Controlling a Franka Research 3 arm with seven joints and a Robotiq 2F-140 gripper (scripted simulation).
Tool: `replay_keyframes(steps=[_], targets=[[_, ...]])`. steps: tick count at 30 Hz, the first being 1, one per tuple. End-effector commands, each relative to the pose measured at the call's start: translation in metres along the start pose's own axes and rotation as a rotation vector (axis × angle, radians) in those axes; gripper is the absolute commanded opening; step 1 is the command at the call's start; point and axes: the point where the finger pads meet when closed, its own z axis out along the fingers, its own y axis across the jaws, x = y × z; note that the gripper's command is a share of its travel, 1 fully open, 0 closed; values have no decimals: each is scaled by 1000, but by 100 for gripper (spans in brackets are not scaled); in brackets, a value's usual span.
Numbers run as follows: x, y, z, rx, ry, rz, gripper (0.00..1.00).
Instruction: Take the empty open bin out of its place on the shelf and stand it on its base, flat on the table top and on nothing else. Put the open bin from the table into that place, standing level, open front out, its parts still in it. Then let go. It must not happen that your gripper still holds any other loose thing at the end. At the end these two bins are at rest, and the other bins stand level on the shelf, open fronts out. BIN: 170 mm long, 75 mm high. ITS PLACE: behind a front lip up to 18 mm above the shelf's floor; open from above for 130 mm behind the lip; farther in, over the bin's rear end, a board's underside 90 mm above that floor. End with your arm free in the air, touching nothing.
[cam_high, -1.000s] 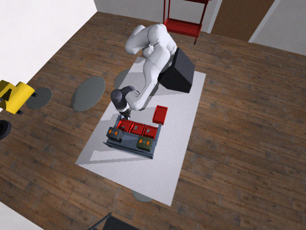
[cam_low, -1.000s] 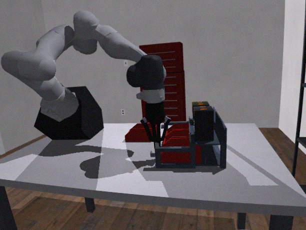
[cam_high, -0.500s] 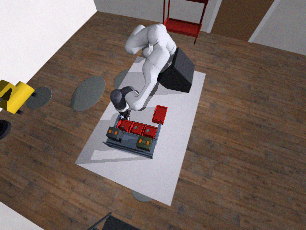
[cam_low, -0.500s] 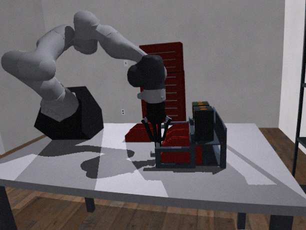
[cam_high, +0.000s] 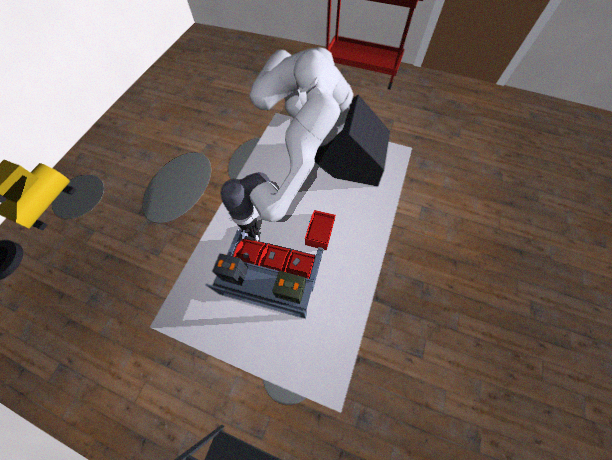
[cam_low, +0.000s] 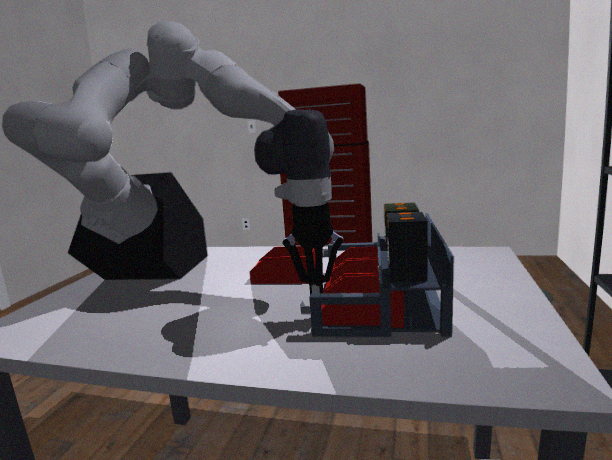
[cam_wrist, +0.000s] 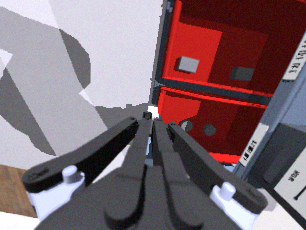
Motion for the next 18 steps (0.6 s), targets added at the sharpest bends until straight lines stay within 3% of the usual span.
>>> replay_keyframes(steps=[1,18], targets=[[-1,0,-1,0,-3,3,0],[-1,-15,-17,0,-3,3,0]])
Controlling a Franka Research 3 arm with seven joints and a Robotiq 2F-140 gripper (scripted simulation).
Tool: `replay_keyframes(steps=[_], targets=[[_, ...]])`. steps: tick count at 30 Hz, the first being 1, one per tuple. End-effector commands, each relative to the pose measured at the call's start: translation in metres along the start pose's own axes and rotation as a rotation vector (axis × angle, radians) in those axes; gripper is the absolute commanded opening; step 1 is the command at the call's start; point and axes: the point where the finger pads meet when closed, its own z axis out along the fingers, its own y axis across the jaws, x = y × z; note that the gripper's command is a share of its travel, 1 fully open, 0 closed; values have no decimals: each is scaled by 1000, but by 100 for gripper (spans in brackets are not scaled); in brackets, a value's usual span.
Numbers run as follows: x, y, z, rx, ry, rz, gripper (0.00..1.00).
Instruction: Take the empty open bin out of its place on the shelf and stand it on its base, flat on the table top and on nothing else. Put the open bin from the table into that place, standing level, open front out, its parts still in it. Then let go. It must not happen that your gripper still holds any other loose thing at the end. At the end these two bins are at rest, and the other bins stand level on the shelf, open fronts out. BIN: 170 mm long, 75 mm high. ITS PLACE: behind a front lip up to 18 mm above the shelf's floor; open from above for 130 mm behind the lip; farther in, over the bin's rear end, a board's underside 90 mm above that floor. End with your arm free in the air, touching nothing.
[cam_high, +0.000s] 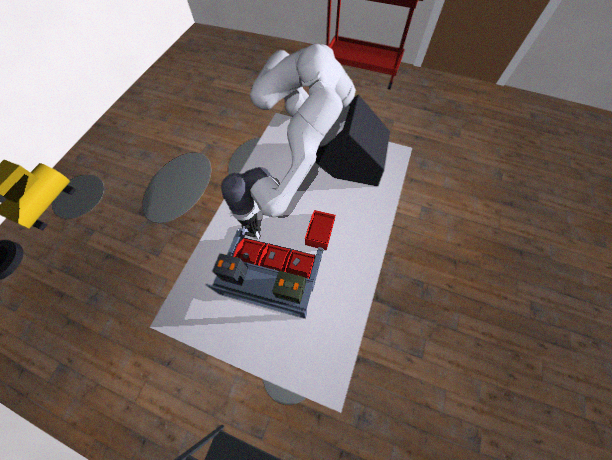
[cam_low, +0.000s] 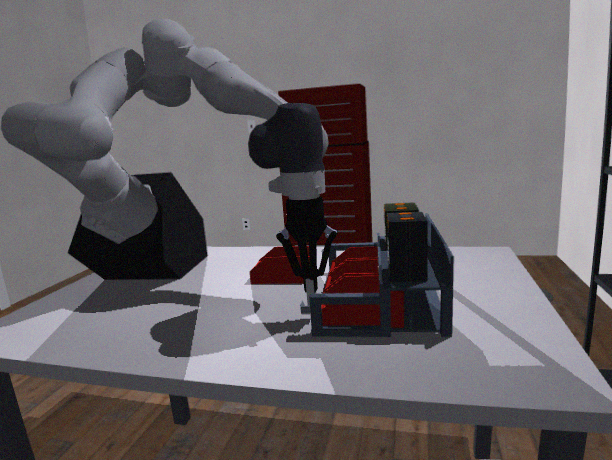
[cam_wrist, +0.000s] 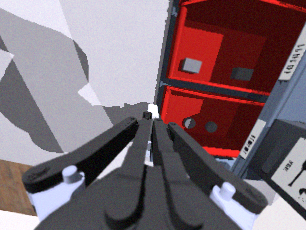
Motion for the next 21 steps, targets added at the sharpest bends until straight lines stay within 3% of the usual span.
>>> replay_keyframes(steps=[1,13,21], targets=[[0,-5,-4,4,2,-1,0],[0,-8,-8,4,2,-1,0],[0,-7,-47,4,2,-1,0]])
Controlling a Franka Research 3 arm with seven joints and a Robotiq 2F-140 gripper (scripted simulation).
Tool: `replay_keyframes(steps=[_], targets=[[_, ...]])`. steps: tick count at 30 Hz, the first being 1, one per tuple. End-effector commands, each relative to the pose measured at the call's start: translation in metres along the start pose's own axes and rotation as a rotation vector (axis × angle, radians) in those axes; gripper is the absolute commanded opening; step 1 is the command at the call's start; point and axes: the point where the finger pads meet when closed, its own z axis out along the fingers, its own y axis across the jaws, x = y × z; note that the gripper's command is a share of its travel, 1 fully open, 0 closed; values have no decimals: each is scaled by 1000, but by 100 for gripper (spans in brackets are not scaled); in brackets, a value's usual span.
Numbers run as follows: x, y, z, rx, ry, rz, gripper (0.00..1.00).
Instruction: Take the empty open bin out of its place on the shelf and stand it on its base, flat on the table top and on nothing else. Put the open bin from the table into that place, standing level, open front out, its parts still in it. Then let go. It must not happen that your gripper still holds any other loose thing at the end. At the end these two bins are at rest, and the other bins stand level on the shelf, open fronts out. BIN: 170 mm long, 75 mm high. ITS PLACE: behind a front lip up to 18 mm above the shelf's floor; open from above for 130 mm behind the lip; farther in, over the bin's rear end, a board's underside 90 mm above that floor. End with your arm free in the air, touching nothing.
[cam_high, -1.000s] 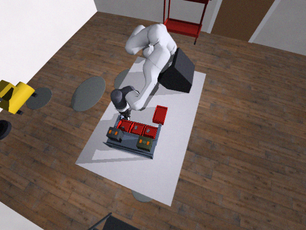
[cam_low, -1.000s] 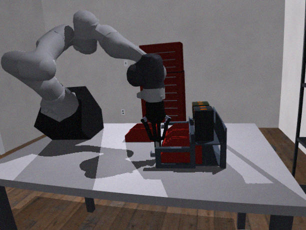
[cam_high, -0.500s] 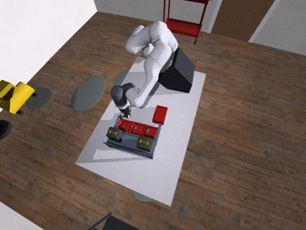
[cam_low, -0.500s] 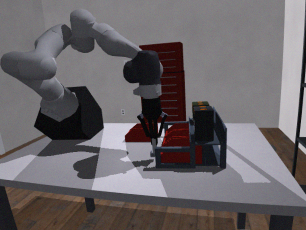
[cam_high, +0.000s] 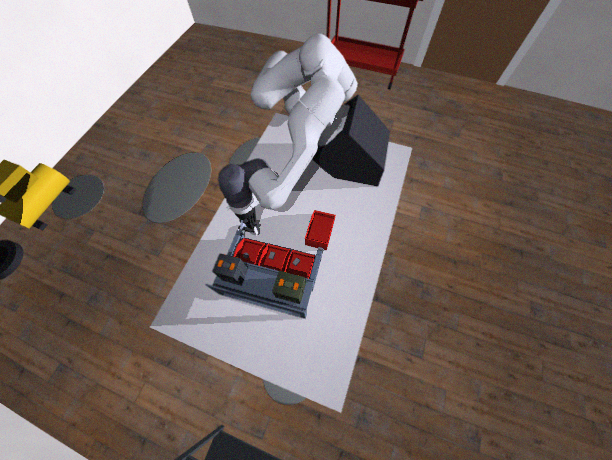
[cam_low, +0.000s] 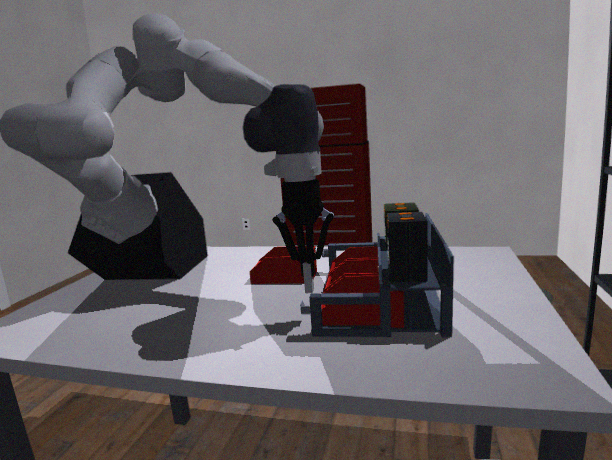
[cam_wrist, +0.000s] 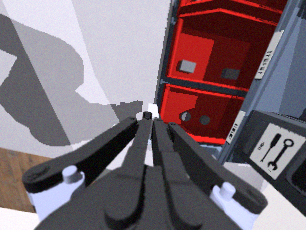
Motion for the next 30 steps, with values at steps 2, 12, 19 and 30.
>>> replay_keyframes(steps=[2,12,19,30], targets=[[2,-4,-18,15,5,8,0],[2,-4,-31,15,5,8,0],[2,-4,-31,15,5,8,0],[2,-4,-31,15,5,8,0]])
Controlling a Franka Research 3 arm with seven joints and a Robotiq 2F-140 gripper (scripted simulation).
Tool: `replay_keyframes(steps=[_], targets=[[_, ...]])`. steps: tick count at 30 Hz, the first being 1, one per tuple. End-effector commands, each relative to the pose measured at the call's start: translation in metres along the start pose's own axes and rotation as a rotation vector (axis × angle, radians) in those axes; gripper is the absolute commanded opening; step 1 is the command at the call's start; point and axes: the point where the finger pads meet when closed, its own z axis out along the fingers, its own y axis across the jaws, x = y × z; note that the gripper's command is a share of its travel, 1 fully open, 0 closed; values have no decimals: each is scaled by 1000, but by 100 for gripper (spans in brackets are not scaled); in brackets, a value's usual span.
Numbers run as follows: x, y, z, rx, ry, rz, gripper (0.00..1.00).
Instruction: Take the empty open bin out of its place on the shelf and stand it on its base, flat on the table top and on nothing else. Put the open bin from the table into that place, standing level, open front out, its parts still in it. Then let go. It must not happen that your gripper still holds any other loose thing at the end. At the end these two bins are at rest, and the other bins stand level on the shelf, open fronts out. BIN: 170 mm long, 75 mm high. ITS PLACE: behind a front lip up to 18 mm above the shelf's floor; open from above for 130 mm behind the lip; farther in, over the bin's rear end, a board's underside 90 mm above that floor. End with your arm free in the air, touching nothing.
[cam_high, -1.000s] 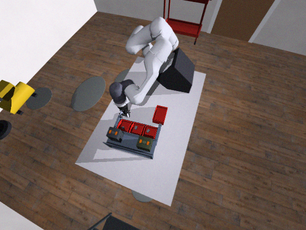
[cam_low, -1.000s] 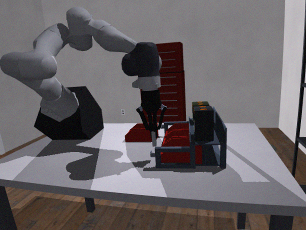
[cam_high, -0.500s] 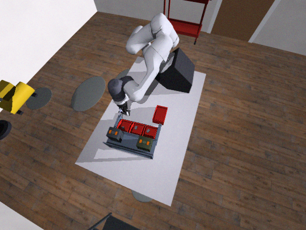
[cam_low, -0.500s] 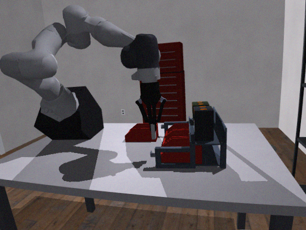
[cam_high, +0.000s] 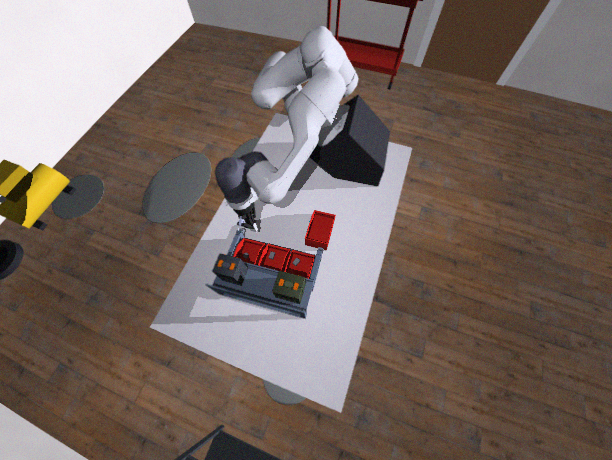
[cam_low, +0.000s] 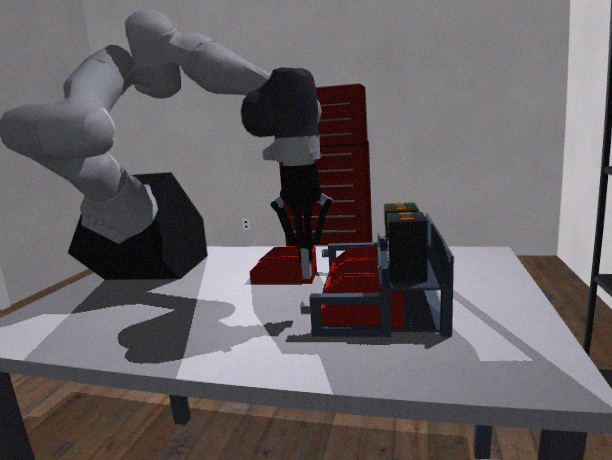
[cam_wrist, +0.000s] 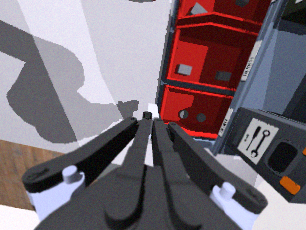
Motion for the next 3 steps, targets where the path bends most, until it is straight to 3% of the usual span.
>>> replay_keyframes(steps=[1,3], targets=[[-1,-1,0,3,-3,6,0],[-1,-1,0,3,-3,6,0]])
